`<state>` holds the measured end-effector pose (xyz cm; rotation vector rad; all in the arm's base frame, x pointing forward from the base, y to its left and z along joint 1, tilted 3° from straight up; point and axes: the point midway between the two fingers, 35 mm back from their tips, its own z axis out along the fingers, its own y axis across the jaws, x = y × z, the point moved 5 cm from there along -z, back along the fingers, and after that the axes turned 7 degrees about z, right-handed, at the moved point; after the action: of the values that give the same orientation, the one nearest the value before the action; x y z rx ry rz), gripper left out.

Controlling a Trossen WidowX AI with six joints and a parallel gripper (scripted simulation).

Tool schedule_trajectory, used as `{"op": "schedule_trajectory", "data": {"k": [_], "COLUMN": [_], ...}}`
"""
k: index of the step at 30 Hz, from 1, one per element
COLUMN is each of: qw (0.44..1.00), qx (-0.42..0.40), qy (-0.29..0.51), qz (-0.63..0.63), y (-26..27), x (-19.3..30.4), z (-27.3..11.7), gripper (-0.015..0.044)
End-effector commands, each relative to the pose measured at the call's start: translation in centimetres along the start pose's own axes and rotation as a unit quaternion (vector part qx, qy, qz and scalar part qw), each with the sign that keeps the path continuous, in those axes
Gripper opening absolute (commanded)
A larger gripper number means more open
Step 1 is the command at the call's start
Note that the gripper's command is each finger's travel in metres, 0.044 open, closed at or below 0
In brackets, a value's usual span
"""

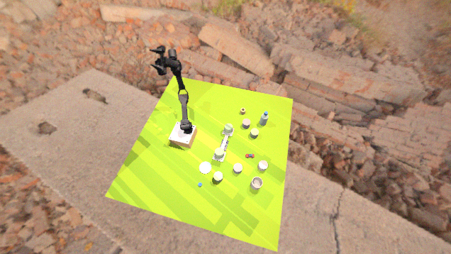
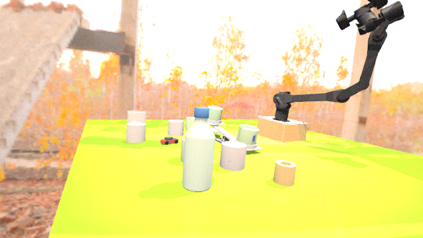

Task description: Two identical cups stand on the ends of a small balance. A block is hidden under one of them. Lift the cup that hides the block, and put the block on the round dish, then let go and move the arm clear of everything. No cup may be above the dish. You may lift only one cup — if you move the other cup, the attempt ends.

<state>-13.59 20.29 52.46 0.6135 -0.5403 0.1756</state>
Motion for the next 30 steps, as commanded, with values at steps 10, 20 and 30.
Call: {"op": "schedule_trajectory", "data": {"k": [10, 20, 30], "qw": [0.977, 0.929, 0.856], "qx": [0.129, 0.206, 0.258], "qy": [0.107, 0.213, 0.332], "qz": [-0.134, -0.224, -0.299], "y": [-8.6, -15.5, -22.3], "x": [2.4, 4.7, 7.1], "z": [5.2, 6.9, 6.6], "gripper": [0.044, 0.044, 0.044]}}
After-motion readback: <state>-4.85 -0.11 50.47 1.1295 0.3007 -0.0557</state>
